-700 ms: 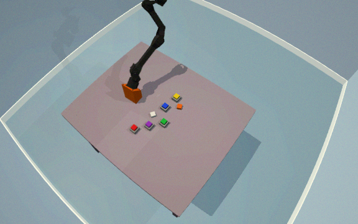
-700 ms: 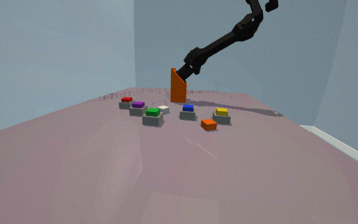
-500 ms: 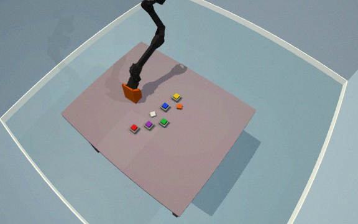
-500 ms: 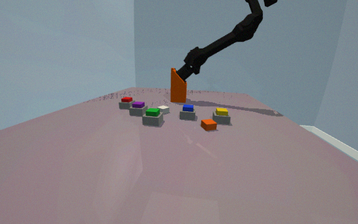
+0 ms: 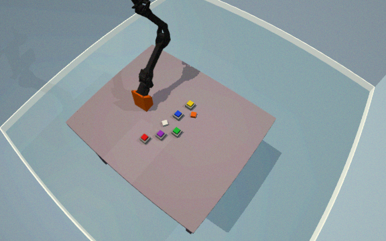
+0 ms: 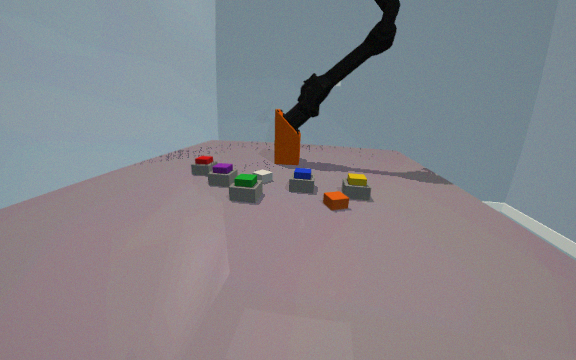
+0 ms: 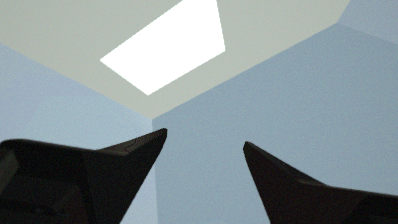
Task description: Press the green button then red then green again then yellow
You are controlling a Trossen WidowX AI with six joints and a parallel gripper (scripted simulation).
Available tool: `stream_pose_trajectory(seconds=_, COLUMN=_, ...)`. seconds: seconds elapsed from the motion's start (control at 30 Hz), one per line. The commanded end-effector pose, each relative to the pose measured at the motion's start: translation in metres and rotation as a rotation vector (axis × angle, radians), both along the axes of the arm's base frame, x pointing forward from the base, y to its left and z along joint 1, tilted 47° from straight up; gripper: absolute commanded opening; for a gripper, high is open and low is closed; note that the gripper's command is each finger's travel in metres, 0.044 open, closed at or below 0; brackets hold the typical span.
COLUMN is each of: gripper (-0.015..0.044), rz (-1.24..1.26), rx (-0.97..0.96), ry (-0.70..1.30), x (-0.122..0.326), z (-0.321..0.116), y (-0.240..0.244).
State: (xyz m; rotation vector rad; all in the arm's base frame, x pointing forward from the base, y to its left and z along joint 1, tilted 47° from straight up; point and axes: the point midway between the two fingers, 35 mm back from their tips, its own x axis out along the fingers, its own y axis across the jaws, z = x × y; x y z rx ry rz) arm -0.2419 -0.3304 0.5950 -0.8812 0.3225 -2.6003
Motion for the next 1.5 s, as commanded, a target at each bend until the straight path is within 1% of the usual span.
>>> stream_pose_trajectory(seconds=0.0, gripper=0.04, rz=0.156, rx=0.166, ry=-0.036, x=0.025, z=-0.042, y=-0.061)
stream_pose_trajectory(seconds=0.2, gripper=0.04, rz=0.431, rx=0.456, ry=-0.09, x=0.092, z=-0.128, y=-0.146)
stream_pose_trajectory(seconds=0.37, gripper=0.04, rz=0.662, rx=0.698, ry=-0.129, x=0.165, z=-0.206, y=-0.191)
stream_pose_trajectory(seconds=0.53, gripper=0.04, rz=0.888, rx=0.945, ry=-0.168, x=0.248, z=-0.286, y=-0.206)
stream_pose_trajectory(seconds=0.7, gripper=0.04, rz=1.104, rx=1.204, ry=-0.209, x=0.331, z=-0.365, y=-0.192)
stream_pose_trajectory(seconds=0.8, gripper=0.04, rz=1.226, rx=1.369, ry=-0.236, x=0.379, z=-0.41, y=-0.17)
stream_pose_trajectory(seconds=0.9, gripper=0.04, rz=1.339, rx=1.543, ry=-0.268, x=0.423, z=-0.453, y=-0.137)
stream_pose_trajectory(seconds=1.0, gripper=0.04, rz=1.439, rx=1.731, ry=-0.306, x=0.462, z=-0.492, y=-0.094)
stream_pose_trajectory(seconds=1.13, gripper=0.04, rz=1.543, rx=2.006, ry=-0.368, x=0.503, z=-0.537, y=-0.025)
stream_pose_trajectory(seconds=1.23, gripper=0.04, rz=1.587, rx=2.236, ry=-0.428, x=0.524, z=-0.564, y=0.036)
stream_pose_trajectory(seconds=1.33, gripper=0.04, rz=1.584, rx=2.488, ry=-0.505, x=0.537, z=-0.584, y=0.102)
stream_pose_trajectory(seconds=1.47, gripper=0.04, rz=1.466, rx=2.861, ry=-0.641, x=0.537, z=-0.598, y=0.195)
